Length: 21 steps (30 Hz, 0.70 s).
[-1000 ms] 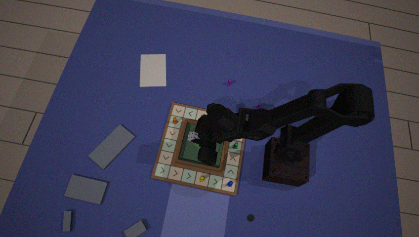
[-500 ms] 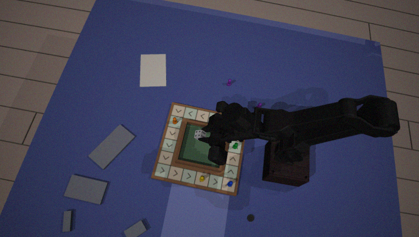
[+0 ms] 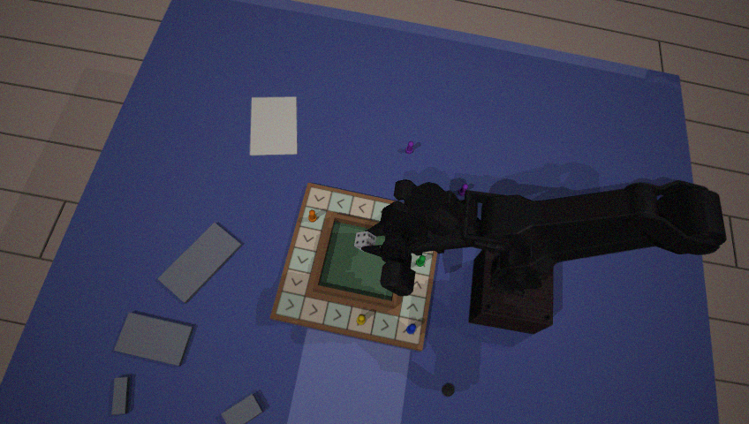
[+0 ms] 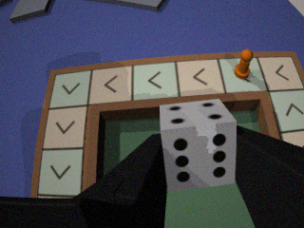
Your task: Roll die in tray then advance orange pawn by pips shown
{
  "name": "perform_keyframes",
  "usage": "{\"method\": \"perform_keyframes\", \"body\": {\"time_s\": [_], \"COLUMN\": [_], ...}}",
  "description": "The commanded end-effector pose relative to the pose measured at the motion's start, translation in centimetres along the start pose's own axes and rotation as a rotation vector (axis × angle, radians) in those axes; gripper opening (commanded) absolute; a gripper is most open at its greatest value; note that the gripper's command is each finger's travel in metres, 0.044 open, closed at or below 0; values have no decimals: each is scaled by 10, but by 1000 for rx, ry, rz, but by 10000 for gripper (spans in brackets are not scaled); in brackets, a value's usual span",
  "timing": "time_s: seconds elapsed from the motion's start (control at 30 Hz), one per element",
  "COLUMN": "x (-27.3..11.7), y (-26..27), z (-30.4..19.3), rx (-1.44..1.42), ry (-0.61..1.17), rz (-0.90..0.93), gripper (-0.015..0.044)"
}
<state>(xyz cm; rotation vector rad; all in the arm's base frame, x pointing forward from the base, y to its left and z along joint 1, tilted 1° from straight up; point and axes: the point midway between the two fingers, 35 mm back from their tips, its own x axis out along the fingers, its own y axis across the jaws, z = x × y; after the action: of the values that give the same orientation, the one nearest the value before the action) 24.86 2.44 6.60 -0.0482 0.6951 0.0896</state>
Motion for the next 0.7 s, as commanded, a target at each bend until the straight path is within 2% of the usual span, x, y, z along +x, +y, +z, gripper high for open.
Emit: {"method": "perform_keyframes", "body": {"time_s": [0.0, 0.3, 0.43, 0.53, 0.57, 0.67], "x": [0, -1, -25, -27, -27, -23], "y": [0, 0, 0, 0, 0, 0], "z": [1, 2, 29, 30, 30, 29], "rx": [0, 0, 5, 5, 5, 4], "ry": [-3, -3, -4, -4, -4, 71], "rz": [0, 0, -4, -4, -4, -4], "gripper": [0, 236, 341, 420, 440, 440]}}
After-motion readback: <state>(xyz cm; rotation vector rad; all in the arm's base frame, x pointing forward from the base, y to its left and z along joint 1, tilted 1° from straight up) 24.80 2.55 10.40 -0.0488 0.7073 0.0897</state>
